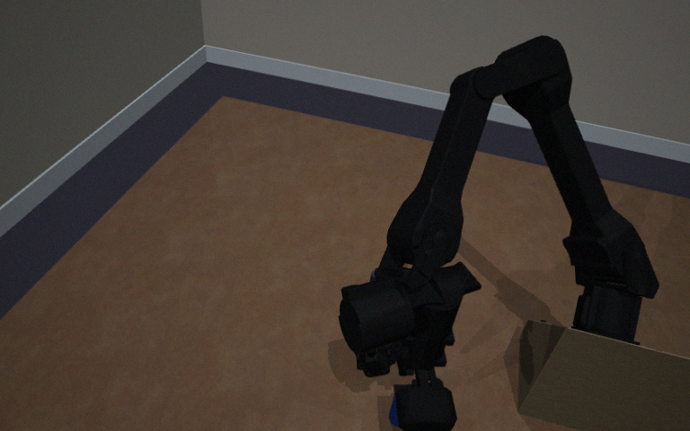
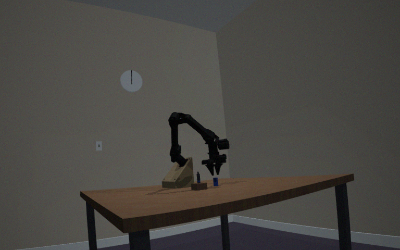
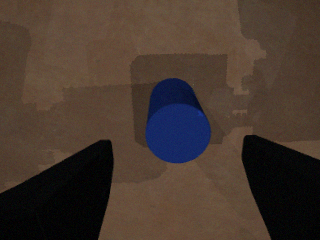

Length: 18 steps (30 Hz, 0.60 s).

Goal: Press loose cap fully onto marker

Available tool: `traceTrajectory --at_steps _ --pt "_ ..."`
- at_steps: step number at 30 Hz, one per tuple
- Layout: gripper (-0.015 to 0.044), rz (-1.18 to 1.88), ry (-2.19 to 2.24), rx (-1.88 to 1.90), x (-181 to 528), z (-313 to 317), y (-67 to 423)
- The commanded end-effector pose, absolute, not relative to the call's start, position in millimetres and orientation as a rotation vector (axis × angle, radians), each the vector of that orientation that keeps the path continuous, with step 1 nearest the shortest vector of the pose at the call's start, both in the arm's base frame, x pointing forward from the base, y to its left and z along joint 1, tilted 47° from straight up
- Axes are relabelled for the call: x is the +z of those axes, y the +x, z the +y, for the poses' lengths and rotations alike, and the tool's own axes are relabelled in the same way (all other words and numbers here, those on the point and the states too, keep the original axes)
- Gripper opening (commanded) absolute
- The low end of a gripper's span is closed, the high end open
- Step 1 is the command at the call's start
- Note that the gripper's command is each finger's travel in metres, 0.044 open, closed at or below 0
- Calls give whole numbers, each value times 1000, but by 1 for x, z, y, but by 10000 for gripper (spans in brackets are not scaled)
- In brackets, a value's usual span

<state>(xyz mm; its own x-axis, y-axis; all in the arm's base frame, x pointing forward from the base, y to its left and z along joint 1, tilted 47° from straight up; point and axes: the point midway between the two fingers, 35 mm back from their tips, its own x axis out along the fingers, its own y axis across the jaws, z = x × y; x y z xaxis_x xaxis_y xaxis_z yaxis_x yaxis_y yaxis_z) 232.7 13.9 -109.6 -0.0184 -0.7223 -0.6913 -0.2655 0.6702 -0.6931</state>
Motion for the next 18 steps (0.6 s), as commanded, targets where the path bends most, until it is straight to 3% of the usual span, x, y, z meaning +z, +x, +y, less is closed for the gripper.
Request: traceTrajectory --at_steps 1,18 --pt "246 1602 -841 -441 -116 7 231" --pt "246 1601 -842 -441 -134 -13 230"
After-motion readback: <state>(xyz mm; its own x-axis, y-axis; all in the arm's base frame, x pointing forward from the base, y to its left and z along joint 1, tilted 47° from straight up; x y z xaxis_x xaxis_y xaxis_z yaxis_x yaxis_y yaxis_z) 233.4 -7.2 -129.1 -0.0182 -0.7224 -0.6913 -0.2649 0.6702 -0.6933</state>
